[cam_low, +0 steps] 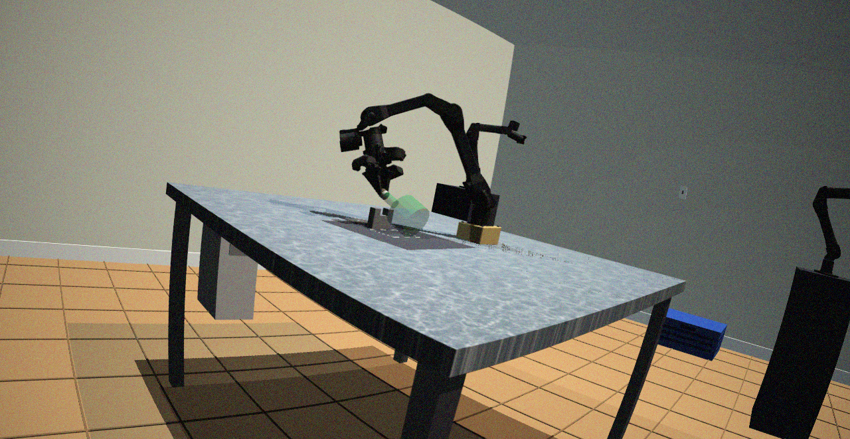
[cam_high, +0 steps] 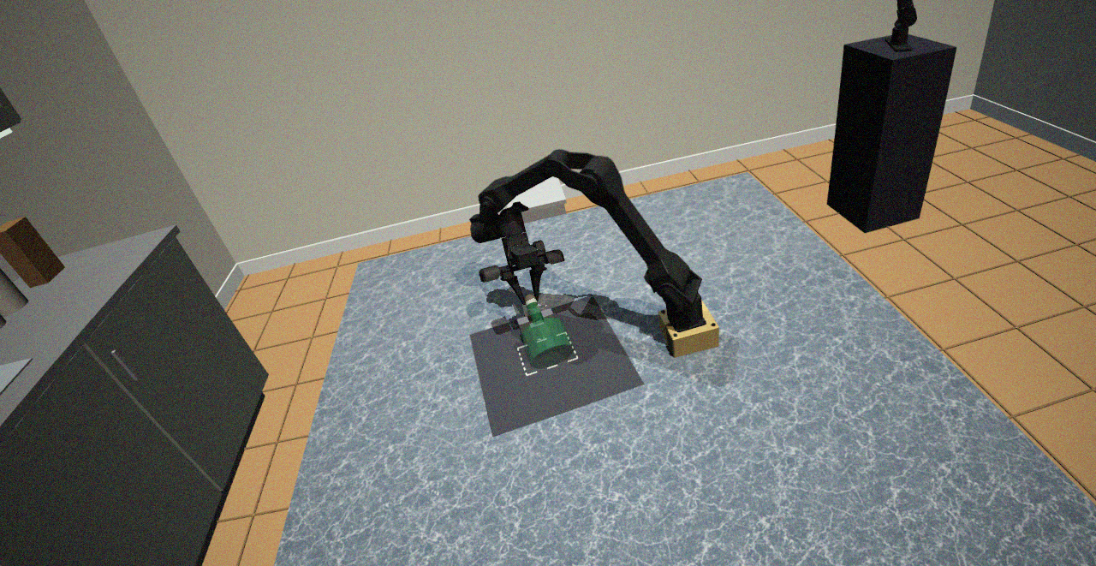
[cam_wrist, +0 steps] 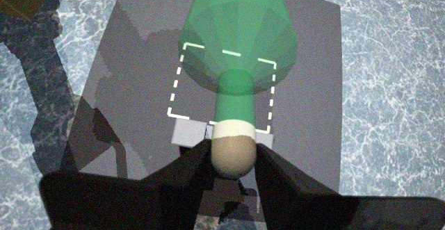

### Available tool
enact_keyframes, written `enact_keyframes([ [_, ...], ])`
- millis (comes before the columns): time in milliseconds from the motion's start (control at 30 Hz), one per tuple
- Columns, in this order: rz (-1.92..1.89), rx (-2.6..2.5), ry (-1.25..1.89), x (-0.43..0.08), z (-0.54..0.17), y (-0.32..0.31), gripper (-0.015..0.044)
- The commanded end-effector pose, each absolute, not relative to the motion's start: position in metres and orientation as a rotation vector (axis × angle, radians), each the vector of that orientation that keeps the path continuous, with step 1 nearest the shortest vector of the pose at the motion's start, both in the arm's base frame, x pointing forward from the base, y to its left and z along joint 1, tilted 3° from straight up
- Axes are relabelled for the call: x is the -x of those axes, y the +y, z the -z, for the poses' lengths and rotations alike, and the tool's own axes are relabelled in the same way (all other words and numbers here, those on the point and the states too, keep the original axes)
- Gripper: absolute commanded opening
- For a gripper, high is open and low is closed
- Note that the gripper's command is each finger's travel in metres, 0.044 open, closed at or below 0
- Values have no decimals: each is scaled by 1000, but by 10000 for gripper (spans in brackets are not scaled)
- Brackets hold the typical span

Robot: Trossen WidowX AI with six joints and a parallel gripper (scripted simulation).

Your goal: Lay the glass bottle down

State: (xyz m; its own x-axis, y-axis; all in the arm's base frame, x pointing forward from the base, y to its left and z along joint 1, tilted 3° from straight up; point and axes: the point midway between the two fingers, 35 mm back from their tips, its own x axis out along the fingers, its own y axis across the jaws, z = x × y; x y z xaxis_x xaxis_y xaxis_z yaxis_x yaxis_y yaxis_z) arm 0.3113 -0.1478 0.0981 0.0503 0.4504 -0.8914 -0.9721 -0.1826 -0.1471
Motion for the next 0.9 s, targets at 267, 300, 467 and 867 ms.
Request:
enact_keyframes([
  [267,-1465,1053,683,-312,-87,-156,107],
  [300,-1464,1053,683,-312,-86,-156,107],
  [467,-1460,1052,682,-313,-84,-158,107],
  [867,-1452,1051,682,-313,-78,-163,107],
])
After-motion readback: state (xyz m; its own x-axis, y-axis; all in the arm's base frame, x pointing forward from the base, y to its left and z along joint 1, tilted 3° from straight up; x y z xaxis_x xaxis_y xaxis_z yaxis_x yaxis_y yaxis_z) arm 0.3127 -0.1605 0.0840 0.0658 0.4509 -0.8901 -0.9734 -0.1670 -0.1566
